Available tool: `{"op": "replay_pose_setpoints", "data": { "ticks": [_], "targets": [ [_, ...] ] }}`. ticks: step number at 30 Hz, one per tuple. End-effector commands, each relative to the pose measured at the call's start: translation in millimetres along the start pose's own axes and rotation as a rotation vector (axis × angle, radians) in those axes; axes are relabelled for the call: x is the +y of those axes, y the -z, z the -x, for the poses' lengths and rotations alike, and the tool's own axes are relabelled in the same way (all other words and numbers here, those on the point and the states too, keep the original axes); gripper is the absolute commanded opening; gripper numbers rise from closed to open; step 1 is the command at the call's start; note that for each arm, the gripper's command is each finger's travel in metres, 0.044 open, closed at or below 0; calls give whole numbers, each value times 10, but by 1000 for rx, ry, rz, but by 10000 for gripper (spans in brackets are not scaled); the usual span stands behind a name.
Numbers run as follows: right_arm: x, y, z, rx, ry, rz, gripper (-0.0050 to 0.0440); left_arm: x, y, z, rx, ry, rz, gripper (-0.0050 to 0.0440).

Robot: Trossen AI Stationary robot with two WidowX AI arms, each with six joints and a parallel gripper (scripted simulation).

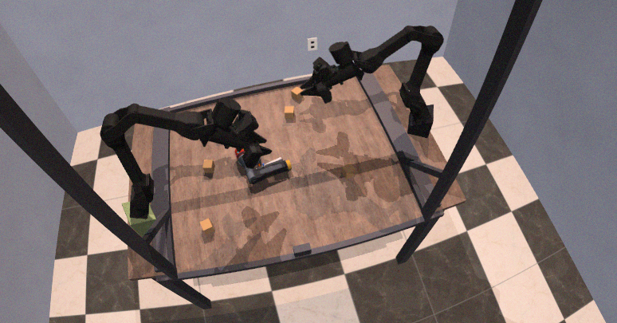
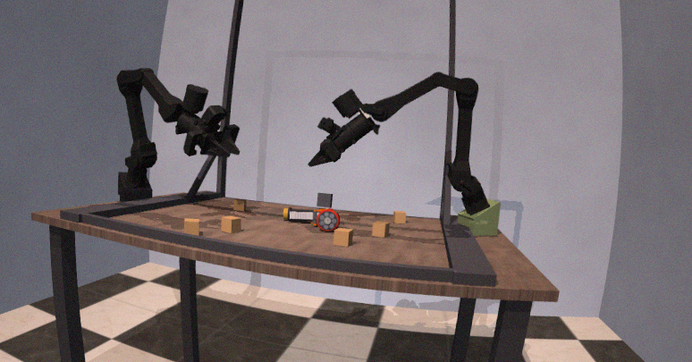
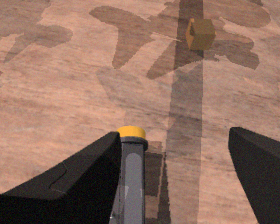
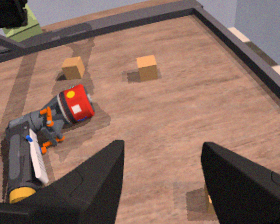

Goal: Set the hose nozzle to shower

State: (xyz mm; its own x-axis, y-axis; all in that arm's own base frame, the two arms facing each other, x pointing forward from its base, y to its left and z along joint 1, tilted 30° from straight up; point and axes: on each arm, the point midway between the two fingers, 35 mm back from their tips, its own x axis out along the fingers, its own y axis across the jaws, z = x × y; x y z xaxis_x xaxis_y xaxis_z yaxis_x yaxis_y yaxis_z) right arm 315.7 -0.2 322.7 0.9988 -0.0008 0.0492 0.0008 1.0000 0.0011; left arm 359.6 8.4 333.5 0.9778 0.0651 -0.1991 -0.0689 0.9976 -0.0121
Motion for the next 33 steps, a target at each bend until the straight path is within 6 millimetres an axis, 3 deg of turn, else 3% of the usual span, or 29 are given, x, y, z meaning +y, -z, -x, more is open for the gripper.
{"op": "replay_pose_setpoints", "data": {
  "ticks": [1, 12, 33],
  "targets": [
    [-6, -70, 18, -20, 5, -3, 173, -11, 0, 187, -108, 26, -8, 236],
    [-6, -70, 18, -20, 5, -3, 173, -43, 66, 500, -296, 69, -21, 236],
    [-6, -70, 18, -20, 5, -3, 173, -51, 169, 444, -260, 70, -22, 236]
  ]
}}
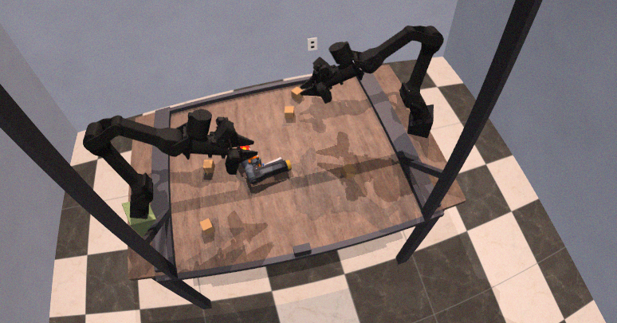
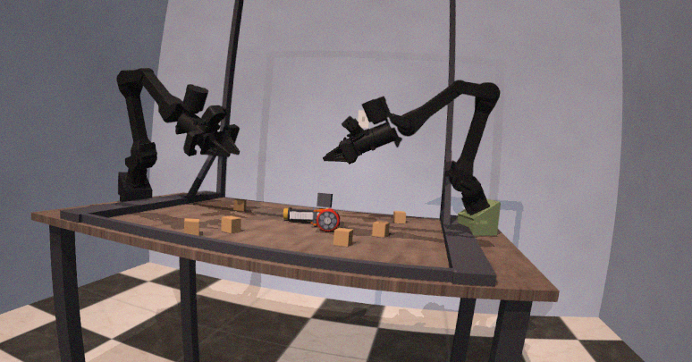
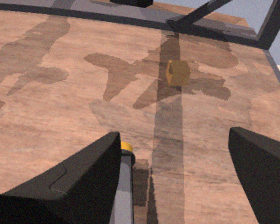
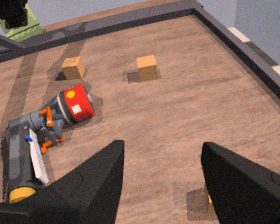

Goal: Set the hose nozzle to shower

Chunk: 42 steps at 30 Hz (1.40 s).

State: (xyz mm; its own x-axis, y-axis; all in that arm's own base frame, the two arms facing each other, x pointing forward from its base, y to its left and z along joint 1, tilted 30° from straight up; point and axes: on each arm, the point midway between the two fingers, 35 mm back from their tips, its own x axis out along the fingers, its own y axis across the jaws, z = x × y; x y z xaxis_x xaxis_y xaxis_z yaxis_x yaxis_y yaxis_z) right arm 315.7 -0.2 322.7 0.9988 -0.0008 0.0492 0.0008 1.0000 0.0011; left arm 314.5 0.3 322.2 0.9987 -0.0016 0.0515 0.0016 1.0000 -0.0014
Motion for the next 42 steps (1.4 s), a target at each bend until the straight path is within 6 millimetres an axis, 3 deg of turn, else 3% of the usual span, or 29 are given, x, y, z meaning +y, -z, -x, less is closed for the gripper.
{"op": "replay_pose_setpoints", "data": {
  "ticks": [1, 42],
  "targets": [
    [-6, -70, 18, -20, 5, -3, 173, -4, -38, 10, -9, 1, -6, 236],
    [-6, -70, 18, -20, 5, -2, 173, 0, -80, 6, -16, -2, -6, 236]
  ]
}}
